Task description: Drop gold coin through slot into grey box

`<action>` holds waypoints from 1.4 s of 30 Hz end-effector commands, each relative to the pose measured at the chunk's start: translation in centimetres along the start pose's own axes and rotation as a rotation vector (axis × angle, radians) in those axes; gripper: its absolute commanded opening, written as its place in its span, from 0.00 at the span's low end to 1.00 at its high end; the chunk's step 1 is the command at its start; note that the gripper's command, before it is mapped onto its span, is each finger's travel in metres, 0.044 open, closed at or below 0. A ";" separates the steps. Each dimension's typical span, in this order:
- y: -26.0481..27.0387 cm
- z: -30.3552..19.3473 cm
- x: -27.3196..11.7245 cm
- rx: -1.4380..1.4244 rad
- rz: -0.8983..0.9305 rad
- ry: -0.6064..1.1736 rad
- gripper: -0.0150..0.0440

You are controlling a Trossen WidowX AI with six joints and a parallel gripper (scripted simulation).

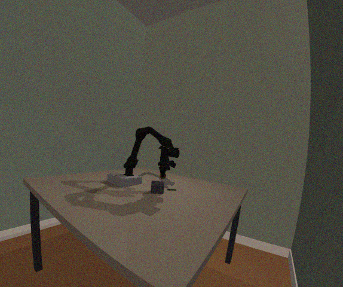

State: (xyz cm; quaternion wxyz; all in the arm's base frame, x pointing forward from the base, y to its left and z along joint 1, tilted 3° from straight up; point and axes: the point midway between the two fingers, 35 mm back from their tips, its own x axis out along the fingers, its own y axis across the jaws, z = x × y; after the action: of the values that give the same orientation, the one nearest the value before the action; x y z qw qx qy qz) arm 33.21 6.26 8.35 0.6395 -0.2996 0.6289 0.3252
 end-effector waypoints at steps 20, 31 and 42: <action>-0.8 -2.6 0.1 0.002 0.001 0.001 0.25; -0.8 -3.1 0.1 0.001 0.001 0.002 0.25; -0.9 -3.2 0.1 -0.001 0.002 0.001 0.25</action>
State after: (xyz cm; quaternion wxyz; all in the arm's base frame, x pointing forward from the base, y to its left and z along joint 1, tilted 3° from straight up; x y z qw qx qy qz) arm 31.89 3.13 8.16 0.6388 -0.2993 0.6294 0.3259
